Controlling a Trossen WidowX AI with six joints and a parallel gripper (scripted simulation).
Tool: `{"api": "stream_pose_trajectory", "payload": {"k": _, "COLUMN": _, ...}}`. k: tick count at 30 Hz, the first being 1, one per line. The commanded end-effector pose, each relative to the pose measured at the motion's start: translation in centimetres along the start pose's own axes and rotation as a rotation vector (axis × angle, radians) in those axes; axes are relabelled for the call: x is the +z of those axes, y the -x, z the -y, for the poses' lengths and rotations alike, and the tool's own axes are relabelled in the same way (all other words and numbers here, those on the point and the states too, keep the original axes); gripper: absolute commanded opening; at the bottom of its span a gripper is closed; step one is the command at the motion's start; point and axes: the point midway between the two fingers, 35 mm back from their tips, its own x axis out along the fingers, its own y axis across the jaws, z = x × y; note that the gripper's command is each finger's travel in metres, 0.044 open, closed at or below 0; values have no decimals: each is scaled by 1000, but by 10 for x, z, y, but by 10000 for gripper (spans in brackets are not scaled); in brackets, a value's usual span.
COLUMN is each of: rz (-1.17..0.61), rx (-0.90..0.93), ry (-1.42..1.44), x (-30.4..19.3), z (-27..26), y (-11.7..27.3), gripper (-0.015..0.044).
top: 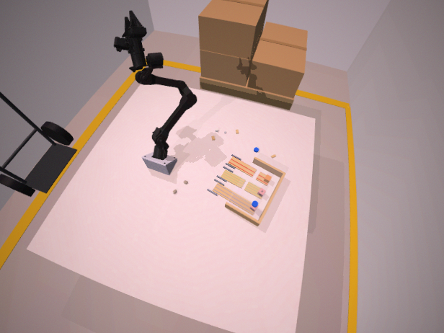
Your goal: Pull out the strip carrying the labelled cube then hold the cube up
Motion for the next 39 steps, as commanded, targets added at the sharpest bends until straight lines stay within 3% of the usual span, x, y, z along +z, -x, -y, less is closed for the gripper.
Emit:
{"api": "stream_pose_trajectory", "payload": {"k": 1, "rz": 6, "rx": -5, "ry": -12, "x": 2, "z": 1, "y": 0, "gripper": 400}}
{"api": "stream_pose_trajectory", "payload": {"k": 12, "rz": 456, "rx": -236, "ry": -803, "x": 87, "z": 114, "y": 50, "gripper": 400}}
{"api": "stream_pose_trajectory", "payload": {"k": 24, "rz": 1277, "rx": -278, "ry": -1692, "x": 111, "z": 263, "y": 182, "gripper": 400}}
{"api": "stream_pose_trajectory", "payload": {"k": 32, "rz": 1994, "rx": -86, "ry": -2039, "x": 68, "z": 330, "y": 293, "gripper": 400}}
{"api": "stream_pose_trajectory", "payload": {"k": 39, "rz": 2731, "rx": 340, "ry": -2005, "x": 7, "z": 352, "y": 394, "gripper": 400}}
